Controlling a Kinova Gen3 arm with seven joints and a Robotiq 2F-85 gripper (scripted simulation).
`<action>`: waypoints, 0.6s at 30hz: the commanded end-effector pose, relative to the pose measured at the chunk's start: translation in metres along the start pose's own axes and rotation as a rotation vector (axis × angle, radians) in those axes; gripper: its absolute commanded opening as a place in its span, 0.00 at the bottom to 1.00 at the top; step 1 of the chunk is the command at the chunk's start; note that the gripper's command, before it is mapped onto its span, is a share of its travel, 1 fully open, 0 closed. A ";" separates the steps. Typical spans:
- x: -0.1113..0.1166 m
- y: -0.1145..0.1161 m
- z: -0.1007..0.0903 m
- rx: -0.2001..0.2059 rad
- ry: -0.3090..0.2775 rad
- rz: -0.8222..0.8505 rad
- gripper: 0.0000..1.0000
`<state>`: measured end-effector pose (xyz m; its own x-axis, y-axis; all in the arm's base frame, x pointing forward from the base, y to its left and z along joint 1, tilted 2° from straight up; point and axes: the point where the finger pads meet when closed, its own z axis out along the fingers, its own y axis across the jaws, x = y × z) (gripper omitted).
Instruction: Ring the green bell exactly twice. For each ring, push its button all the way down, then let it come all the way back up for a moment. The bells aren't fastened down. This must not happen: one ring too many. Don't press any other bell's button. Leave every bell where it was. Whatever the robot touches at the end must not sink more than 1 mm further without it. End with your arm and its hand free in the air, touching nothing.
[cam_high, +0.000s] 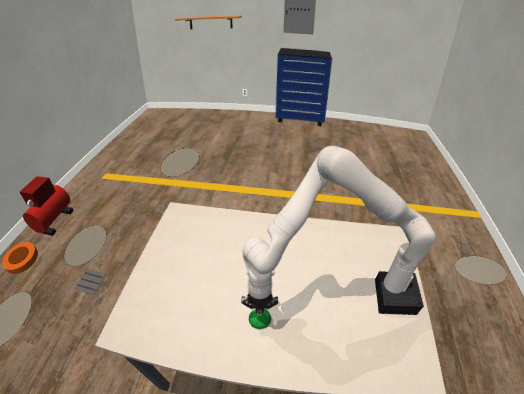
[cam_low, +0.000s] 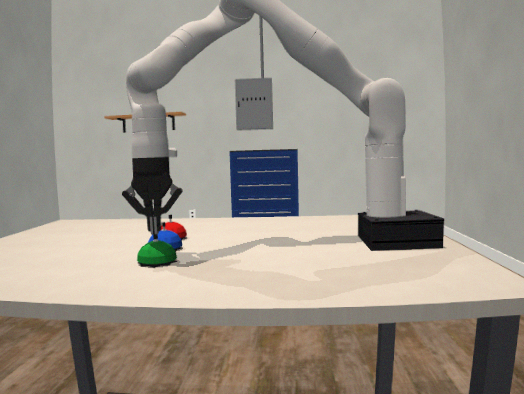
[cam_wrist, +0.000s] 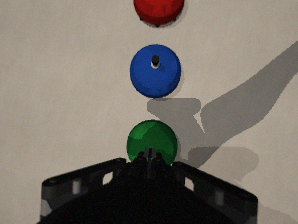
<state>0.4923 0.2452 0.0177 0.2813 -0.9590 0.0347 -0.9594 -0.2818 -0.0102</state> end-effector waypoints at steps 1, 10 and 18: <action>0.000 0.000 0.001 -0.001 -0.001 0.000 0.00; 0.000 0.000 0.001 -0.001 -0.001 0.000 0.00; 0.000 0.000 -0.001 -0.001 -0.001 0.000 0.00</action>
<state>0.4922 0.2452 0.0181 0.2813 -0.9590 0.0347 -0.9594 -0.2818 -0.0098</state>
